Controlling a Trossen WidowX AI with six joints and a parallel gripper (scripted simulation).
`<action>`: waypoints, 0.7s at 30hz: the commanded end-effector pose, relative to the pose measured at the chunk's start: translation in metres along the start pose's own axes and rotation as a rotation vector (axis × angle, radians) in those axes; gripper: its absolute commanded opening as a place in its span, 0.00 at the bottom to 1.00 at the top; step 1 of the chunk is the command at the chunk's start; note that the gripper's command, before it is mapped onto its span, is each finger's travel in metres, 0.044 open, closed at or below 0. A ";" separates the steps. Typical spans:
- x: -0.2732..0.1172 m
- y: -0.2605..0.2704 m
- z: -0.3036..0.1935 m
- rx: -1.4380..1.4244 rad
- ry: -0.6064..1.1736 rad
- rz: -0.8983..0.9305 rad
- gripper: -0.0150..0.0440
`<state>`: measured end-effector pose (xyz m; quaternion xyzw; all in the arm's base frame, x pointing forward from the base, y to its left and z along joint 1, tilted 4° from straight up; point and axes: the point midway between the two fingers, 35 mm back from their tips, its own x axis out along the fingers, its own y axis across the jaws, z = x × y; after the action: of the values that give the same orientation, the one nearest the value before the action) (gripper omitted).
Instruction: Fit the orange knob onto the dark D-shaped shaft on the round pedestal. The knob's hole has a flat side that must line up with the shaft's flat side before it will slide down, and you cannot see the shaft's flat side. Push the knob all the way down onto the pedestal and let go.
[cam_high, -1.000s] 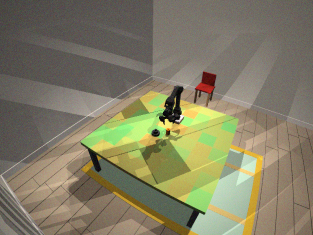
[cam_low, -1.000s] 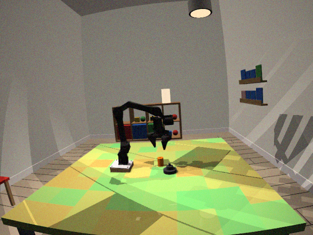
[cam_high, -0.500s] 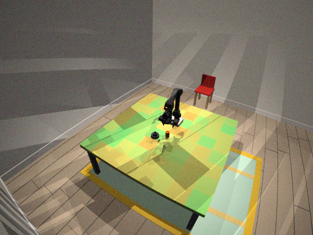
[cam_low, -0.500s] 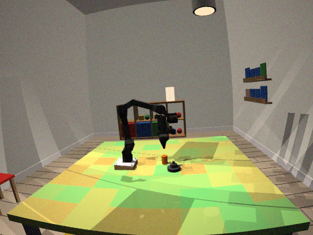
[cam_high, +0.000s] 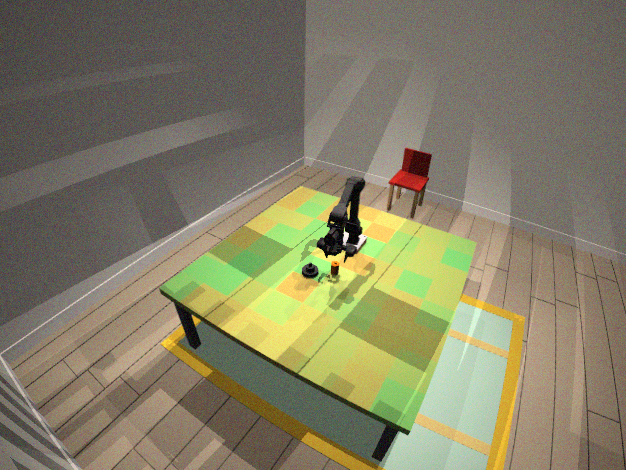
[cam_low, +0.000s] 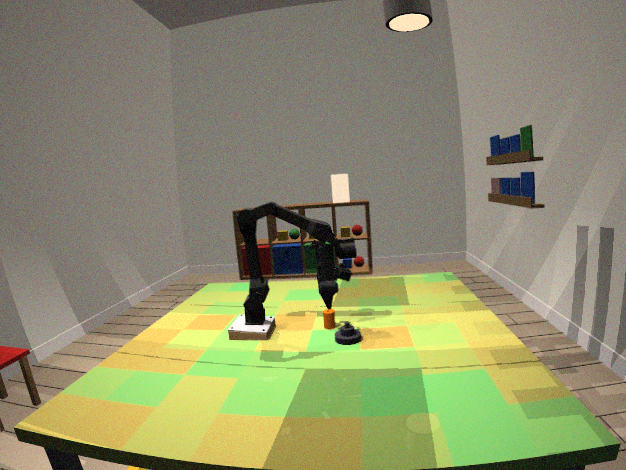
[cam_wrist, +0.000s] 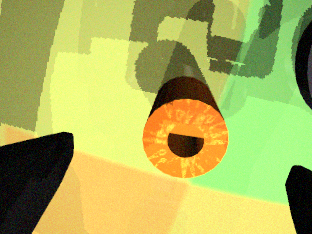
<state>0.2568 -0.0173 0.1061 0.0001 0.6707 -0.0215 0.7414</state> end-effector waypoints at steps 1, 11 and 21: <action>0.008 -0.001 -0.001 0.005 0.005 -0.003 1.00; 0.023 -0.001 0.000 0.005 0.005 -0.003 1.00; 0.039 -0.001 0.001 0.004 0.005 -0.003 1.00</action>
<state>0.2619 -0.0184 0.0732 0.0013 0.6712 -0.0228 0.7409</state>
